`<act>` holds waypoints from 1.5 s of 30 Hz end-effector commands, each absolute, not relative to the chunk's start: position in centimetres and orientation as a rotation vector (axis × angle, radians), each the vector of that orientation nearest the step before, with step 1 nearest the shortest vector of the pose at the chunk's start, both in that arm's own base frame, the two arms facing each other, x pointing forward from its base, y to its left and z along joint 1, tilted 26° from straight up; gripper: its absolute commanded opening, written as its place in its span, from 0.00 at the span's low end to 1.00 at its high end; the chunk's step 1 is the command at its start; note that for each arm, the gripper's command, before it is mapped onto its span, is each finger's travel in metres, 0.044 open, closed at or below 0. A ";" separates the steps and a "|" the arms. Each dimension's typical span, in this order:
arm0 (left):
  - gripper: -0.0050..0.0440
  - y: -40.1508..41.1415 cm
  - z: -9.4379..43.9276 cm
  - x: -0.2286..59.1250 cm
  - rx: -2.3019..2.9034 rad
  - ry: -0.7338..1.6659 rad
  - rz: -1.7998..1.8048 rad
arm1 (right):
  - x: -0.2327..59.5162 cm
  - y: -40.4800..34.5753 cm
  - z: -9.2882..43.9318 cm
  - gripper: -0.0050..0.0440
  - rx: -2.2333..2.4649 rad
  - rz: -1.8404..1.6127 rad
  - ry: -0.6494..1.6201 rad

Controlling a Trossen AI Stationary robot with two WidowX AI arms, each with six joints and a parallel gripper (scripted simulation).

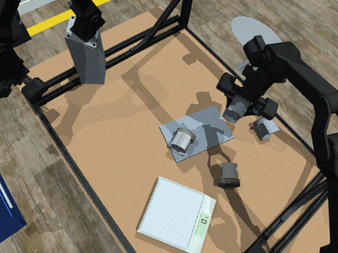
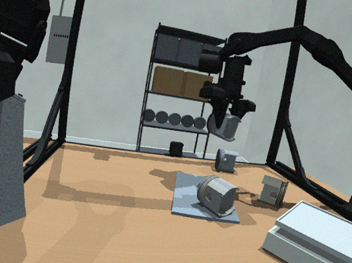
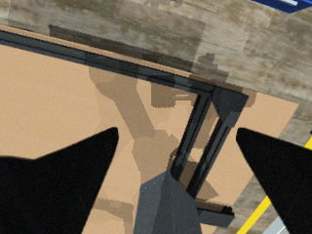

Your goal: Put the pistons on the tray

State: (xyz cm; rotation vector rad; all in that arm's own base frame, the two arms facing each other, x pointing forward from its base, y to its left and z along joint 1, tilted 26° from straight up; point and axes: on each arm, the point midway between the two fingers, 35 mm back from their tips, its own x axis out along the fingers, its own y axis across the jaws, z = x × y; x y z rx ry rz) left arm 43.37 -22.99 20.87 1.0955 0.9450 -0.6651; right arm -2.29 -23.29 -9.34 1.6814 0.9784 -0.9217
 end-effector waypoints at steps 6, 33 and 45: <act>0.43 -23.0 21.0 43.3 1.305 0.884 -0.718 | -2.3 -23.3 -9.3 1.00 1.682 -0.920 0.978; 0.43 -23.4 17.6 45.0 1.305 0.884 -0.718 | -2.3 -23.3 -9.3 1.00 1.682 -0.920 0.978; 0.43 -23.5 15.8 45.9 1.305 0.884 -0.718 | -2.3 -23.3 -9.3 1.00 1.682 -0.920 0.978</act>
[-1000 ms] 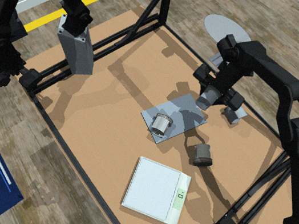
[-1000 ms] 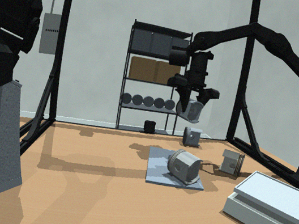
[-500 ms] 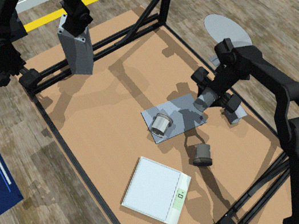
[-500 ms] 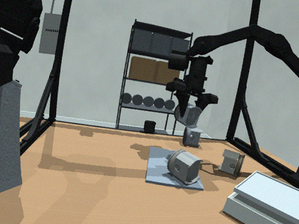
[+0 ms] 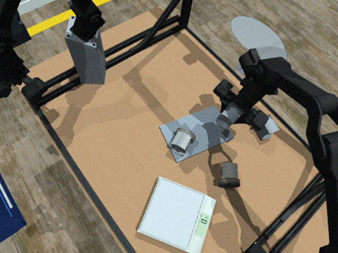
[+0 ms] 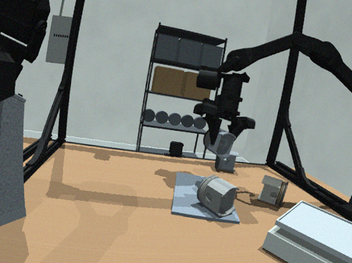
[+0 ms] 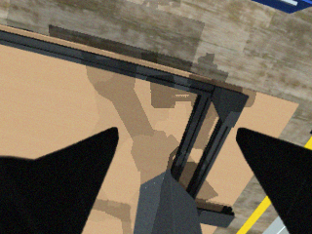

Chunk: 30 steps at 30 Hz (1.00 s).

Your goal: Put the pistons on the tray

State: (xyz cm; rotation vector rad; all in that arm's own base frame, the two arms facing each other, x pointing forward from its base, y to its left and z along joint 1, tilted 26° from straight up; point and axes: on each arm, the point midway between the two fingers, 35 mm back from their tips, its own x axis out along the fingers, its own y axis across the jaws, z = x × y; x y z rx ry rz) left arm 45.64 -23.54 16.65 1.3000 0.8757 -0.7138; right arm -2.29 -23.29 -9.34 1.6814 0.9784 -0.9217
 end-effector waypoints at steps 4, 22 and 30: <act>0.43 -23.6 15.5 46.0 1.305 0.884 -0.718 | -2.3 -23.3 -9.3 1.00 1.682 -0.920 0.978; 0.43 -23.8 13.1 47.2 1.305 0.884 -0.718 | -2.3 -23.3 -9.3 1.00 1.682 -0.920 0.978; 0.43 -23.9 11.9 47.8 1.305 0.884 -0.718 | -2.3 -23.3 -9.3 1.00 1.682 -0.920 0.978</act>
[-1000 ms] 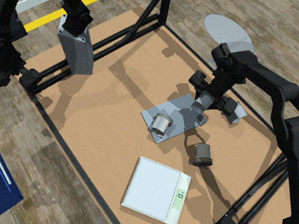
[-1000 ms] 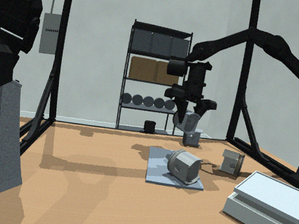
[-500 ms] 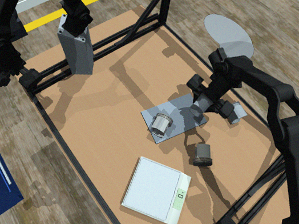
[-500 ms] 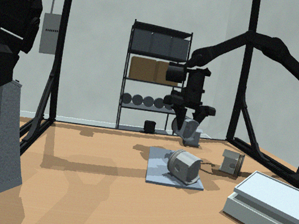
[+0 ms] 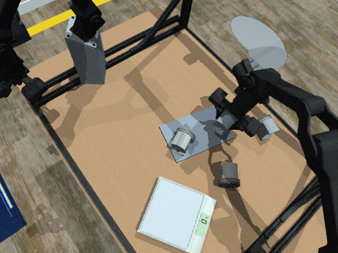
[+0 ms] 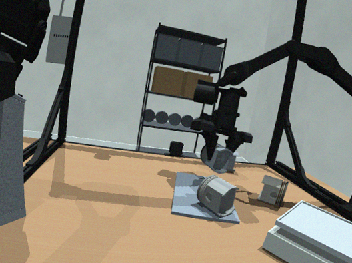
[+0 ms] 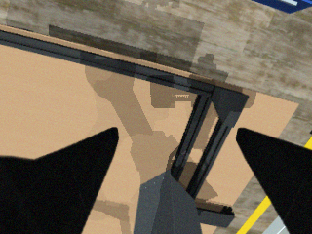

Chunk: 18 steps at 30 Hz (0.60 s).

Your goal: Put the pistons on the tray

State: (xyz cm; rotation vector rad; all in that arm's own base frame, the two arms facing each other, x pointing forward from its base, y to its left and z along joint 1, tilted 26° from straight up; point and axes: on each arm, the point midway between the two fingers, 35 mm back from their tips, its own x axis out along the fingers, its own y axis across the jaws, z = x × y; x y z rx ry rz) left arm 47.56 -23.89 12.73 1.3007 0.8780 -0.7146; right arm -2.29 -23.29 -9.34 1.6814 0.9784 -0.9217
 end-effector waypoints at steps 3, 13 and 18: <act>0.43 -23.9 11.5 48.1 1.305 0.884 -0.718 | -2.3 -23.3 -9.3 1.00 1.682 -0.920 0.978; 0.43 -24.0 10.3 48.6 1.305 0.884 -0.718 | -2.3 -23.3 -9.3 1.00 1.682 -0.920 0.978; 0.43 -24.1 9.5 49.0 1.305 0.884 -0.718 | -2.3 -23.3 -9.3 1.00 1.682 -0.920 0.978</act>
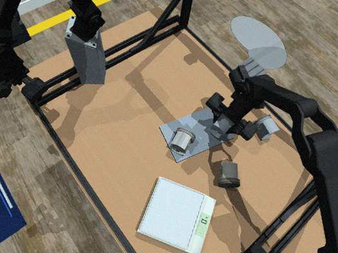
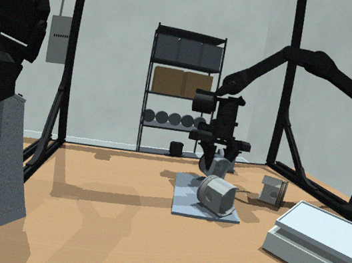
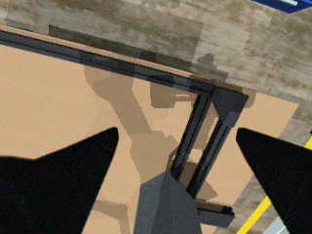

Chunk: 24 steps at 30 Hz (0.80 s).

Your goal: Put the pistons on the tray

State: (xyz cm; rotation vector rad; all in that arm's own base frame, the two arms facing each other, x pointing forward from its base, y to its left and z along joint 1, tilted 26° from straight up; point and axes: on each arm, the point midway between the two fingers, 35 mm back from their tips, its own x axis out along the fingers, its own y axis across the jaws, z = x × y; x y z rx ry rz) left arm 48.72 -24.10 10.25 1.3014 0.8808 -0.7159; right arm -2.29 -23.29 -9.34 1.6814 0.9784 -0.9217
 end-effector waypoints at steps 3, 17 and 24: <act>0.43 -24.2 9.1 49.2 1.305 0.884 -0.718 | -2.3 -23.3 -9.3 1.00 1.682 -0.920 0.978; 0.87 -24.2 9.0 49.3 1.305 0.884 -0.718 | -2.3 -23.3 -9.3 1.00 1.682 -0.920 0.978; 0.87 -24.2 9.0 49.3 1.305 0.884 -0.718 | -2.3 -23.3 -9.3 1.00 1.682 -0.920 0.978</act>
